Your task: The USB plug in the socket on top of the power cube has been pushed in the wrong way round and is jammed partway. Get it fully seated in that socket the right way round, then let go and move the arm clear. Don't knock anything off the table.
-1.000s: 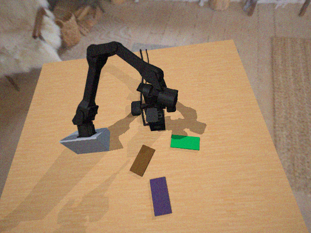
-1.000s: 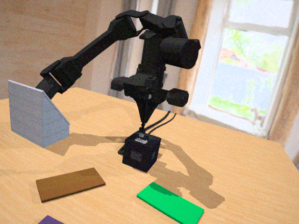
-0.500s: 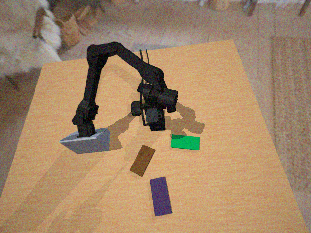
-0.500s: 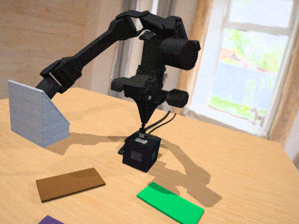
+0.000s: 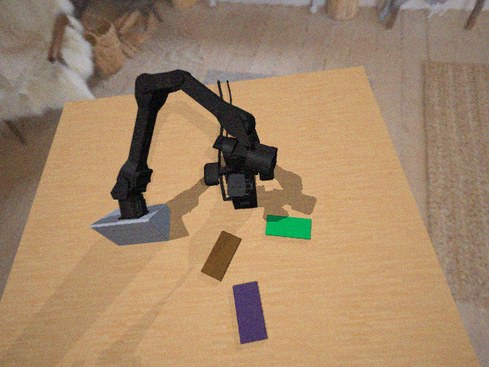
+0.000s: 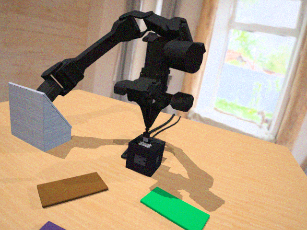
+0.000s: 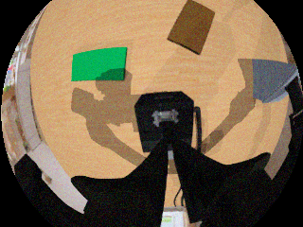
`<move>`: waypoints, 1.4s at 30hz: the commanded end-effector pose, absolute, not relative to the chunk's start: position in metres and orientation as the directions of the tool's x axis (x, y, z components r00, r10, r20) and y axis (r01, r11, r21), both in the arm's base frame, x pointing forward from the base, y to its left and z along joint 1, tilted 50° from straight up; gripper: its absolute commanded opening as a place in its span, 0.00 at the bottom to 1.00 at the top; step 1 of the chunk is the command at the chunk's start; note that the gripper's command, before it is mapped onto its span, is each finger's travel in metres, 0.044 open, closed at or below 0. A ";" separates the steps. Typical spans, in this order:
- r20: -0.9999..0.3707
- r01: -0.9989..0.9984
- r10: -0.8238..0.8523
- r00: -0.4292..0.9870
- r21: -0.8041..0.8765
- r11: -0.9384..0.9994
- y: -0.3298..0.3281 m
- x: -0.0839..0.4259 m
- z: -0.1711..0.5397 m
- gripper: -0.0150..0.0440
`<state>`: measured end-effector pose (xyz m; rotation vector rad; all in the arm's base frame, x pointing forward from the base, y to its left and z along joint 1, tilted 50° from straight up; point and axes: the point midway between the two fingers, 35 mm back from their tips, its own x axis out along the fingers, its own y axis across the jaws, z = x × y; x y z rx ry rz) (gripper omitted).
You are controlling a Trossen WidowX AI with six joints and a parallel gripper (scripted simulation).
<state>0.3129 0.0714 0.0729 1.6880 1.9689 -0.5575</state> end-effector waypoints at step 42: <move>-0.575 0.988 0.809 -0.123 0.006 0.154 0.077 0.312 0.070 0.25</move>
